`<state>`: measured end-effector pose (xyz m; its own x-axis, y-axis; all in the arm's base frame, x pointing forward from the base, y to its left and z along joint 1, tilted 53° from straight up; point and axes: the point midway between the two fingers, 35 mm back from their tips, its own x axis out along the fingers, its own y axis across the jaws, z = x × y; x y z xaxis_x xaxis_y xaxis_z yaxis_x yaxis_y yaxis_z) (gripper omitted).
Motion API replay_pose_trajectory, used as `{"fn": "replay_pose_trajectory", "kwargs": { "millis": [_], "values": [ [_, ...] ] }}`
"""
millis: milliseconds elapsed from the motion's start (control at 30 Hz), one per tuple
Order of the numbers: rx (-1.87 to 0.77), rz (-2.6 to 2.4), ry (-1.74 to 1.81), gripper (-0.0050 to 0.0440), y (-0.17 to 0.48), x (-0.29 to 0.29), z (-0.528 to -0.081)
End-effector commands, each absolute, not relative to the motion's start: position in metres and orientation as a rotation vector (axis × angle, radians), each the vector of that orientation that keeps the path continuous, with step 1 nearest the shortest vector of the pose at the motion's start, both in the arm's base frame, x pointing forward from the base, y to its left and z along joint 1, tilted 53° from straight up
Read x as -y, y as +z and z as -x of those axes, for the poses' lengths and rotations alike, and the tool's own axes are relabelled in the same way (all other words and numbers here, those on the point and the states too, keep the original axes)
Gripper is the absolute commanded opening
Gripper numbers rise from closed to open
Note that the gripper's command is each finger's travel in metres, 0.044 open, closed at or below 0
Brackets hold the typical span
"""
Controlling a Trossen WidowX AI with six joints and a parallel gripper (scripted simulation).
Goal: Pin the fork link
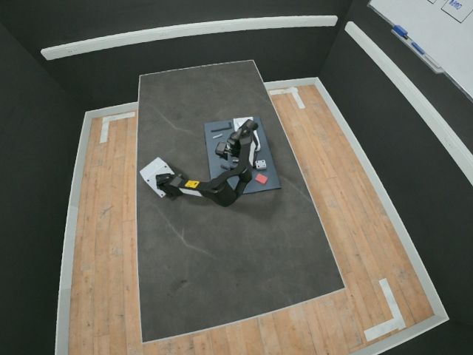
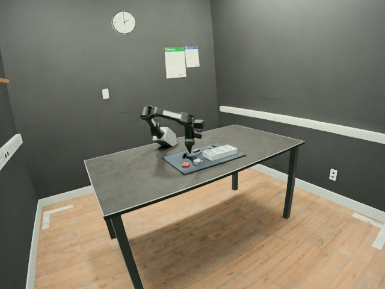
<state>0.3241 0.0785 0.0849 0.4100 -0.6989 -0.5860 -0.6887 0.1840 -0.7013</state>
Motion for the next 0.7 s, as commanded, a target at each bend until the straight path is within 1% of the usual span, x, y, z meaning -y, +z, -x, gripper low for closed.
{"fn": "replay_pose_trajectory", "kwargs": {
  "millis": [0,67,100,367,567,633,667],
  "values": [
    [-1.296,1.74,0.183,0.044,0.089,-0.086,-0.331],
    [-1.296,1.74,0.183,0.044,0.089,-0.086,-0.331],
    [-1.311,1.875,0.297,0.044,0.088,-0.086,-0.331],
    [-1.325,2.31,0.699,0.044,0.087,-0.092,-0.34],
    [-1.268,2.619,1.054,0.044,0.086,-0.096,-0.345],
    [-1.268,2.619,1.054,0.044,0.086,-0.096,-0.345],
    [-1.211,2.731,1.204,0.044,0.086,-0.096,-0.346]
  ]
}}
